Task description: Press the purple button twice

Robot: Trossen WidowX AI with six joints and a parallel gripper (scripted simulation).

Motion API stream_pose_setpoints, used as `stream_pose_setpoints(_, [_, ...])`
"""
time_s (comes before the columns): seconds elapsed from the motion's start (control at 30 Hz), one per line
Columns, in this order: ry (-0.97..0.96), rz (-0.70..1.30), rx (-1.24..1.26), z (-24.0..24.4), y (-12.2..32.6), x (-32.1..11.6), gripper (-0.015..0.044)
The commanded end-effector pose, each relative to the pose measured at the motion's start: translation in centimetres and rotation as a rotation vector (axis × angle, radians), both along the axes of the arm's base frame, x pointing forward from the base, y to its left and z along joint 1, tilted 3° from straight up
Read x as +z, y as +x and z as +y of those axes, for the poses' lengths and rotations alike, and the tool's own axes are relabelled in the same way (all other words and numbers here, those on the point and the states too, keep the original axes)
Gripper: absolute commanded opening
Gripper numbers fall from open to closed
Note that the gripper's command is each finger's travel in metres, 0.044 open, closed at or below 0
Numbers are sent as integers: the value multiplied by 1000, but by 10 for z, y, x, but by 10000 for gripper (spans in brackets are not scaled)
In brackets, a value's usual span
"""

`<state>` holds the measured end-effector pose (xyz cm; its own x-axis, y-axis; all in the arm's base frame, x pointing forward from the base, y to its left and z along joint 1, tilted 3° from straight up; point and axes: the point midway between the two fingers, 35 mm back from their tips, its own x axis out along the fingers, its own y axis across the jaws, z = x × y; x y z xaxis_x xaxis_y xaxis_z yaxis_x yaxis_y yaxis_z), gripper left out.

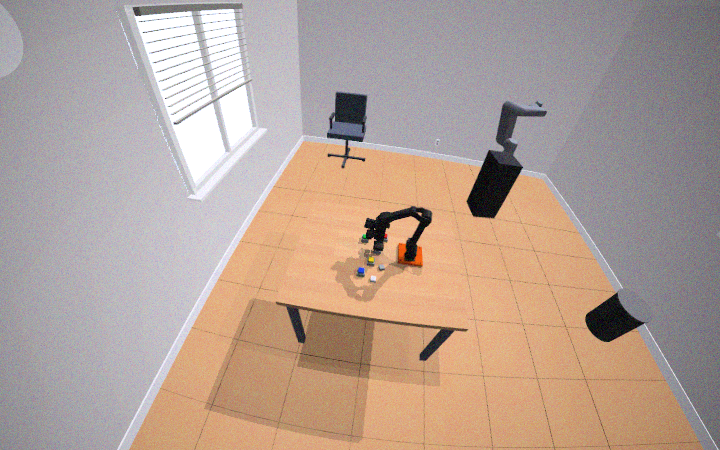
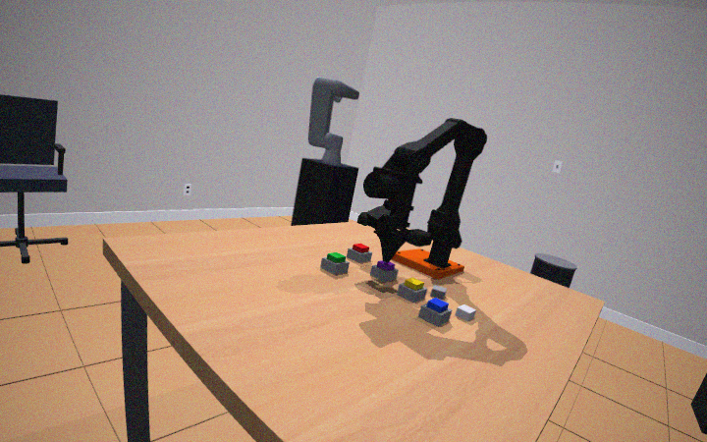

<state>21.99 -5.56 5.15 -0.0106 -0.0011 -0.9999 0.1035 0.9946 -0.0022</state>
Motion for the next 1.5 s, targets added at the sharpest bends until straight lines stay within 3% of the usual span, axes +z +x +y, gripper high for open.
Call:
stream_pose_setpoints(0.0, [3, 11, -5, 1, -3, -9, 20])
stream_pose_setpoints(0.8, [3, 11, -5, 1, -3, -10, 20])
stream_pose_setpoints(0.97, [3, 11, -5, 1, -3, 23, 20])
stream_pose_setpoints(1.47, [3, 11, -5, 1, -2, 9, 20])
